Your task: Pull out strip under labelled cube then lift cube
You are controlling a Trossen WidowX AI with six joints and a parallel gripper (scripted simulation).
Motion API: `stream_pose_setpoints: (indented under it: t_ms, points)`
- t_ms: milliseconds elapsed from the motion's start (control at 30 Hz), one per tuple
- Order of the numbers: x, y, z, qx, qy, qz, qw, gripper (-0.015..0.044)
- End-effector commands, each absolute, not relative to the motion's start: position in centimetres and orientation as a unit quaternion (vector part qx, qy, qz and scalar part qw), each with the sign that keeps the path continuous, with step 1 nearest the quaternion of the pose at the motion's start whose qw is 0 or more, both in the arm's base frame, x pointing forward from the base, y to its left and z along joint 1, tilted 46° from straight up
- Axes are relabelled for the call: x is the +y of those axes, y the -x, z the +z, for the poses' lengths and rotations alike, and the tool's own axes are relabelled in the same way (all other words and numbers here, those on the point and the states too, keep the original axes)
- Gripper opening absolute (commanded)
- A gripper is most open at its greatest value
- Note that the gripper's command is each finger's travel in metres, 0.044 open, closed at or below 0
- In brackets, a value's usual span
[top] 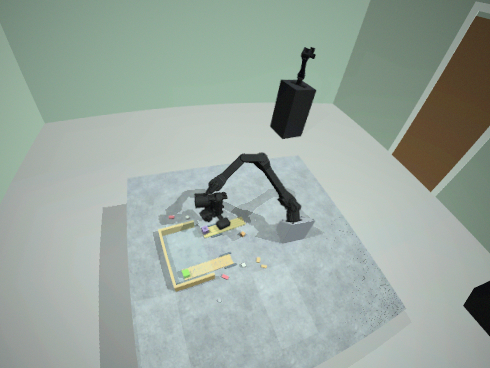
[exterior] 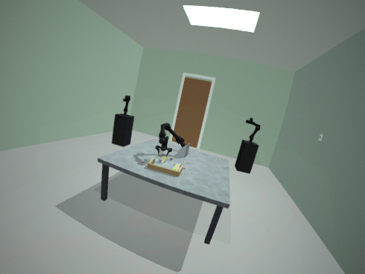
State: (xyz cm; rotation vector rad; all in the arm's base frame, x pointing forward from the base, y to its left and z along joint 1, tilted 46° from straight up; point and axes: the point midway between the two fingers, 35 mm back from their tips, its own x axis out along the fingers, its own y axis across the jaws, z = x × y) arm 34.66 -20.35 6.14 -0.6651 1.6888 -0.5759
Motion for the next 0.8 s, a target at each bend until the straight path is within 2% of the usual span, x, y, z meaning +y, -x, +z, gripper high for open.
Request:
stream_pose_setpoints:
  t_ms: [0,433,667,767]
  points:
    - [-20.5,-36.2,6.0,0.723,0.285,-0.249,0.578,0.044]
    - [-20.9,-40.3,5.7,0.722,0.285,-0.249,0.578,0.044]
    - [-21.5,-40.2,5.1,0.722,0.285,-0.249,0.579,0.0256]
    - [-21.9,-40.2,4.8,0.722,0.285,-0.249,0.579,0.025]
